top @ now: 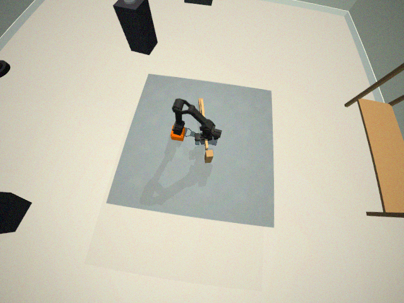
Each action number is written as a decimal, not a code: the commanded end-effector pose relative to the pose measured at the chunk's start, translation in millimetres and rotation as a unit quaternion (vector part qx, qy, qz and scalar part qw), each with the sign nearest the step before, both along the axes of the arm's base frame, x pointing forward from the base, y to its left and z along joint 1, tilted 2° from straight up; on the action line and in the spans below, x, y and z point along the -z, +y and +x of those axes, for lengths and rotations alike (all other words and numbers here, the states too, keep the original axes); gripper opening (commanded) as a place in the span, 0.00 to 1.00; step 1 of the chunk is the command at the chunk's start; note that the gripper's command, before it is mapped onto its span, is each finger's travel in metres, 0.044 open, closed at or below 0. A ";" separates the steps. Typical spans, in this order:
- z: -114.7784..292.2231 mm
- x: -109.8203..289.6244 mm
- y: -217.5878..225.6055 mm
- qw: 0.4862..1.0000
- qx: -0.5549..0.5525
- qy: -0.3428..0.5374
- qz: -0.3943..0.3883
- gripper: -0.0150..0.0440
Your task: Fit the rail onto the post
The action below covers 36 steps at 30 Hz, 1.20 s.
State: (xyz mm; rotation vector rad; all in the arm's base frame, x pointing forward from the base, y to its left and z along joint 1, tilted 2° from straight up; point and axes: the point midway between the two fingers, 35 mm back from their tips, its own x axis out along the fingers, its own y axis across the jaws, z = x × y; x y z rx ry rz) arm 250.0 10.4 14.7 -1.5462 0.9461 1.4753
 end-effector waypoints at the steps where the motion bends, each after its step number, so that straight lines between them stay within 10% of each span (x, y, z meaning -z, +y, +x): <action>1: 1.6 -5.0 1.5 1.000 0.001 -0.004 0.004 0.25; 36: 1.3 -22.6 1.5 1.000 0.001 -0.004 0.004 0.25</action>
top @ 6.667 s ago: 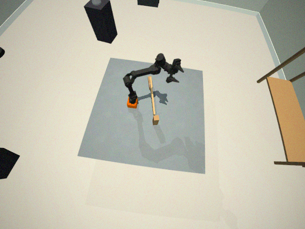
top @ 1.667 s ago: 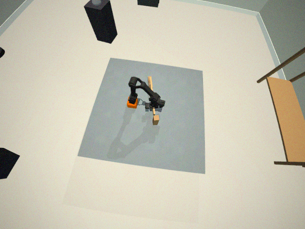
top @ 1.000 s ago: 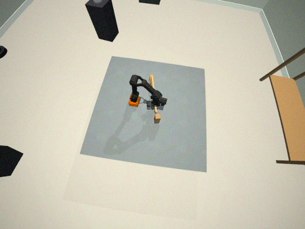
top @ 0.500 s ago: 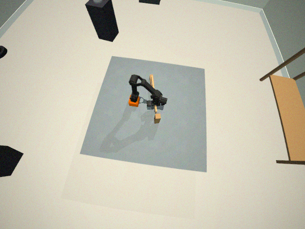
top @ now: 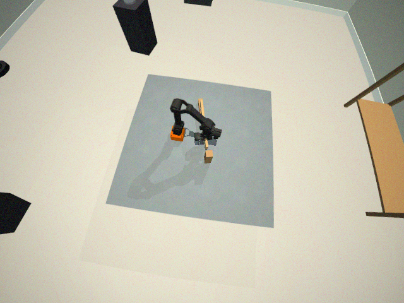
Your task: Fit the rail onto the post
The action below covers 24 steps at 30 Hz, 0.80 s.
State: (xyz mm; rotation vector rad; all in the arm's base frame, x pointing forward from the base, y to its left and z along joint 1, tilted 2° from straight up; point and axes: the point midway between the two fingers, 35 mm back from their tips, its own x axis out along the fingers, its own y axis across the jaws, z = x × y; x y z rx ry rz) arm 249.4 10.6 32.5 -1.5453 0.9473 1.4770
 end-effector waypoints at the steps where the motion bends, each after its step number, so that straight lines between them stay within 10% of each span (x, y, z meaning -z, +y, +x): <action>1: 1.9 -5.4 1.4 1.000 0.001 -0.005 0.004 0.25; 24: 1.5 -16.9 1.4 1.000 0.001 -0.005 0.004 0.25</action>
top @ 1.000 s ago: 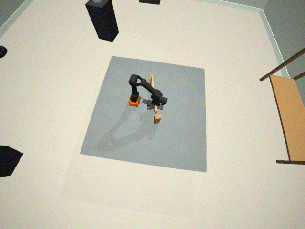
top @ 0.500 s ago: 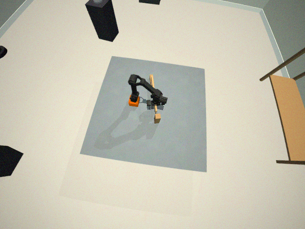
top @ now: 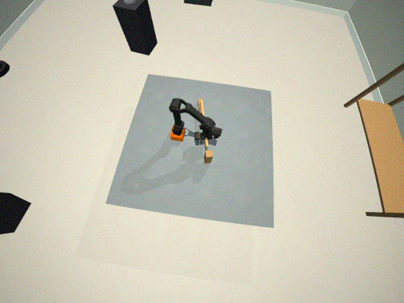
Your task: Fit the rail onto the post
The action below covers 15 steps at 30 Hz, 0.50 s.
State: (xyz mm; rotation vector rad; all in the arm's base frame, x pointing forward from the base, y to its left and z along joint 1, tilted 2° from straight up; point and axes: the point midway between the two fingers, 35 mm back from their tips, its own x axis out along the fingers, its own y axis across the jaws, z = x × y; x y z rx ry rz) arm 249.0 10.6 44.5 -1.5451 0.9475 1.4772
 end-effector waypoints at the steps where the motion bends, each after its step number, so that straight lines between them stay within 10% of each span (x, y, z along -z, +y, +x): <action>1: 1.9 -5.5 1.4 1.000 0.001 -0.005 0.004 0.25; 15: 1.9 -2.8 1.3 1.000 0.001 -0.005 0.004 0.25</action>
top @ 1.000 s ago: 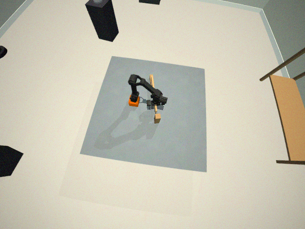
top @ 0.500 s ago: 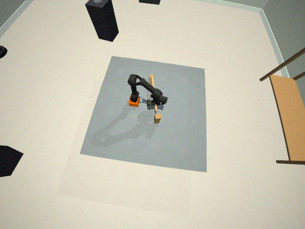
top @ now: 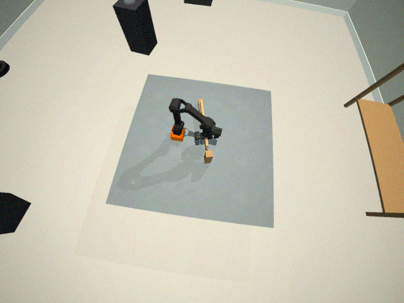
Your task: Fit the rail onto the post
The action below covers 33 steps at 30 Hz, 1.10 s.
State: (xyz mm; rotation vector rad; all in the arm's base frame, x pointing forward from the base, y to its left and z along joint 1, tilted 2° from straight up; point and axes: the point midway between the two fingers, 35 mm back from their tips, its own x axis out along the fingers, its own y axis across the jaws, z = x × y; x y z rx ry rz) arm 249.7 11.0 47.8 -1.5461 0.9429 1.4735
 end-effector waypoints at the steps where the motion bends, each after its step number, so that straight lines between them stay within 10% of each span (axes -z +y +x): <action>1: 1.2 1.0 0.9 1.000 0.001 -0.003 0.003 0.25; 33: -0.2 0.9 0.3 1.000 0.001 -0.003 0.003 0.25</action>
